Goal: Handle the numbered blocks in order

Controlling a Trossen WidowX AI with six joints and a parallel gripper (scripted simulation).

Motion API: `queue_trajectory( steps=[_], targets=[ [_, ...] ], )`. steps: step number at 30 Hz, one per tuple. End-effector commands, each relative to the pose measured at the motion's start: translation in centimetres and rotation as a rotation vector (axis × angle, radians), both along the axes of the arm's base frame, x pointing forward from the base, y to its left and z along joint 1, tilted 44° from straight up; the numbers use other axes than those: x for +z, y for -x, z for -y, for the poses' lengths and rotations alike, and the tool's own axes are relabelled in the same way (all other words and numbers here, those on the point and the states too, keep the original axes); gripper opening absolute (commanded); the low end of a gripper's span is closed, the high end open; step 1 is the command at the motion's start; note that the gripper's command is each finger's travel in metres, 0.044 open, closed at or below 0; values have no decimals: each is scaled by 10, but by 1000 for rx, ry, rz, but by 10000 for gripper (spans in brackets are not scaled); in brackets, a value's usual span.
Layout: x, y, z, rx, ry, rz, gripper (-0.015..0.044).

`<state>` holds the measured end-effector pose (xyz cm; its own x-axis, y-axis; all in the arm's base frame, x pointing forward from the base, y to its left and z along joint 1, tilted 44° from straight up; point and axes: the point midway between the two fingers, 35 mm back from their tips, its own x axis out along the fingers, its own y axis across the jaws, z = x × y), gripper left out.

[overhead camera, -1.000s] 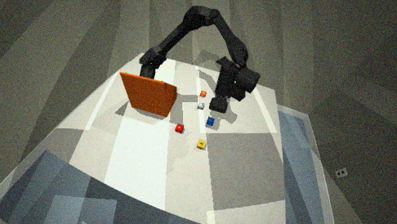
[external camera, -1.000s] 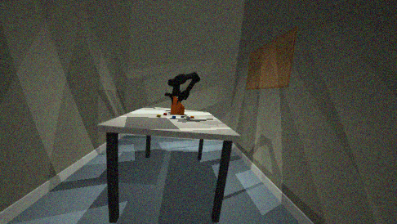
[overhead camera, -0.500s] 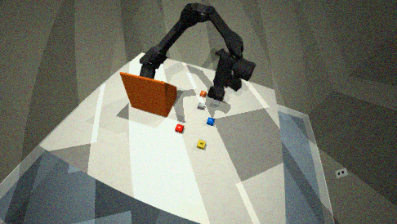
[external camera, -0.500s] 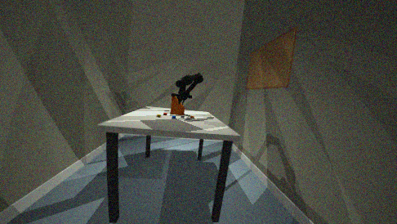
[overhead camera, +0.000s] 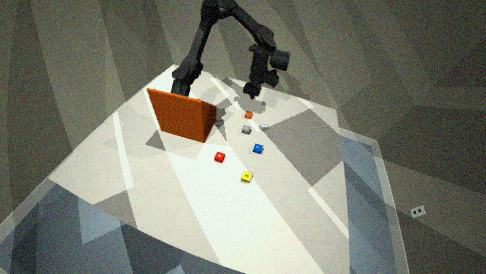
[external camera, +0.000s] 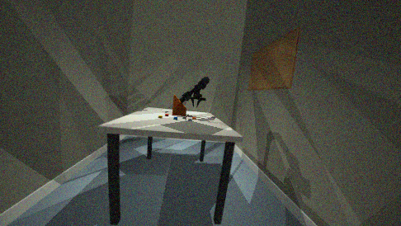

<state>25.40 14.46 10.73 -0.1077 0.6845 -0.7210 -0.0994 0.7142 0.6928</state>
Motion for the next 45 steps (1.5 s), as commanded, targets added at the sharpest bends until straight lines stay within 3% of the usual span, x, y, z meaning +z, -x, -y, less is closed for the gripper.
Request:
queue_trajectory(
  steps=[1,4,8,36,45],
  targets=[
    [-26,6,-26,1,0,-13,225],
    [-52,14,-52,1,-6,-14,304],
    [-53,15,-54,1,-7,-15,400],
    [-79,19,-79,1,-9,-15,400],
    [-79,19,-79,1,-9,-15,164]
  ],
)
